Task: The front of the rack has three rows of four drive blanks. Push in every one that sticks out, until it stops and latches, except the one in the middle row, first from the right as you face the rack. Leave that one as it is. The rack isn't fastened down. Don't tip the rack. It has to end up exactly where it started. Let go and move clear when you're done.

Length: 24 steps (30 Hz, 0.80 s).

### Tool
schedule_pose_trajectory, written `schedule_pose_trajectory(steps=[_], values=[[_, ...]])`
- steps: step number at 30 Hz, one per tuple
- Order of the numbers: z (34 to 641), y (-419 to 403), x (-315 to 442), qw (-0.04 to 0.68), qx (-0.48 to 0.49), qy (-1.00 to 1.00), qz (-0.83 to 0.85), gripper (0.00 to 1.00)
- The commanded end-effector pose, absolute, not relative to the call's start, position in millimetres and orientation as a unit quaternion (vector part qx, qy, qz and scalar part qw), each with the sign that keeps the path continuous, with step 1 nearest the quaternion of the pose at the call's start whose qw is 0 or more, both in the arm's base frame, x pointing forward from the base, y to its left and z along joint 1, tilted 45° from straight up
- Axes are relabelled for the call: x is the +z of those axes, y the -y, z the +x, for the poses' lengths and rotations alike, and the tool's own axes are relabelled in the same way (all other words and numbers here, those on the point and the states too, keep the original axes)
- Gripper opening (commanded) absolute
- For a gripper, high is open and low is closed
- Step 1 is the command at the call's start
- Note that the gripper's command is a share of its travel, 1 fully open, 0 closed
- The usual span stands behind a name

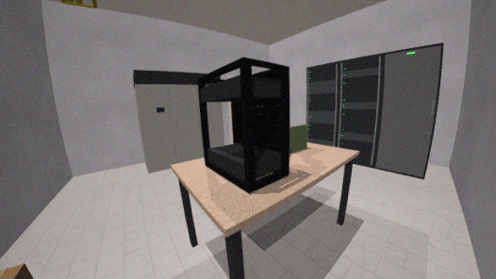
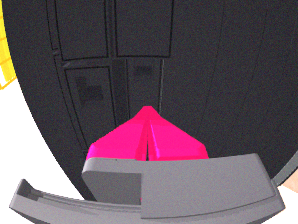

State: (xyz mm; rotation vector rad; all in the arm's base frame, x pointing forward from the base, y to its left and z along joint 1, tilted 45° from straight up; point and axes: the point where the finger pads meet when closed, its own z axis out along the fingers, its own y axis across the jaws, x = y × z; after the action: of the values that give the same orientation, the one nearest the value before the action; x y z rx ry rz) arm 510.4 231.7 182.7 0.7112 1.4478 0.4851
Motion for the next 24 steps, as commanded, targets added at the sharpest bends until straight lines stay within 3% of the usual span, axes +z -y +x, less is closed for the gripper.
schedule_pose_trajectory(steps=[1,7,24], values=[[548,-240,204,0.676,0.224,-0.623,0.324,0.0],[539,-242,205,0.676,0.223,-0.622,0.325,0.0],[421,-260,200,0.67,0.233,-0.629,0.319,0.0]])
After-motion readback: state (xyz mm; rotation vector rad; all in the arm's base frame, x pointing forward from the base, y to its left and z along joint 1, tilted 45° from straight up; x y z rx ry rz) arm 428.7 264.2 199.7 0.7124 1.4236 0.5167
